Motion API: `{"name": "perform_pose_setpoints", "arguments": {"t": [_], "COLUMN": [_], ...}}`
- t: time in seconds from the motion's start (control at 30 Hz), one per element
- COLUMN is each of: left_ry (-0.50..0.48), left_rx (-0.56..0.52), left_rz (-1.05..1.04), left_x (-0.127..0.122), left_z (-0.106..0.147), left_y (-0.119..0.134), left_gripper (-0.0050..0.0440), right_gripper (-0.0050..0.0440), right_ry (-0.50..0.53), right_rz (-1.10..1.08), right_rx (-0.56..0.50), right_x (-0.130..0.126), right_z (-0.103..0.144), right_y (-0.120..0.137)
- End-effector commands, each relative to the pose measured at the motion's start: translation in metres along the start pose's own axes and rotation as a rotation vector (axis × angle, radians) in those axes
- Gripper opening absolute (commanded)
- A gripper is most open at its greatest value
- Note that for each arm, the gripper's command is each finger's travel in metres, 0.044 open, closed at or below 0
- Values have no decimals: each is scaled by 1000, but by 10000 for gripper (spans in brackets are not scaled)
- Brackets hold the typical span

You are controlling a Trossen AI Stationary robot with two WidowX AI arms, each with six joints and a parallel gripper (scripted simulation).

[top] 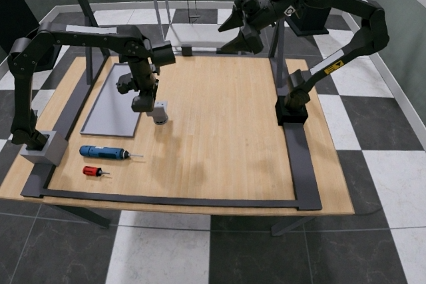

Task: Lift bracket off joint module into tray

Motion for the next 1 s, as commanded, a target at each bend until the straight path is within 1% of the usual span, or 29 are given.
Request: {"name": "perform_pose_setpoints", "arguments": {"t": [0.0,0.2,0.27,0.5,0.73,0.83,0.87,0.93,0.97], "left_ry": [-2,-2,-2,-2,-2,-2,-2,-2,-2], "left_rx": [-21,-21,-21,-21,-21,-21,-21,-21,-21], "left_rz": [2,2,2,2,2,2,2,2,2], "left_x": [1,1,1,1,1,1,1,1,1], "left_z": [4,4,4,4,4,4,4,4,4], "left_y": [-5,-5,-5,-5,-5,-5,-5,-5,-5], "left_gripper": [440,440,440,440,440,440,440,440,440], "right_gripper": [130,130,130,130,130,130,111,111,91], "right_ry": [2,2,2,2,2,2,7,12,12], "right_rz": [25,25,25,23,23,23,23,23,23], "right_rx": [5,4,4,4,4,4,18,29,29], "right_x": [0,0,0,0,0,0,0,-1,-1], "right_z": [2,-16,-16,-36,-48,-48,-43,-39,-39], "right_y": [0,-1,-1,0,0,0,0,3,3]}}
Point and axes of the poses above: on each arm, the point midway between the two fingers, 35 mm back from their tips, its own z axis back along the fingers, its own x axis across the jaws, y = z × x, the point moved 3 cm from there along z, back along the fingers, and after that the axes turned 6 degrees about -z, right-handed, at the moved point
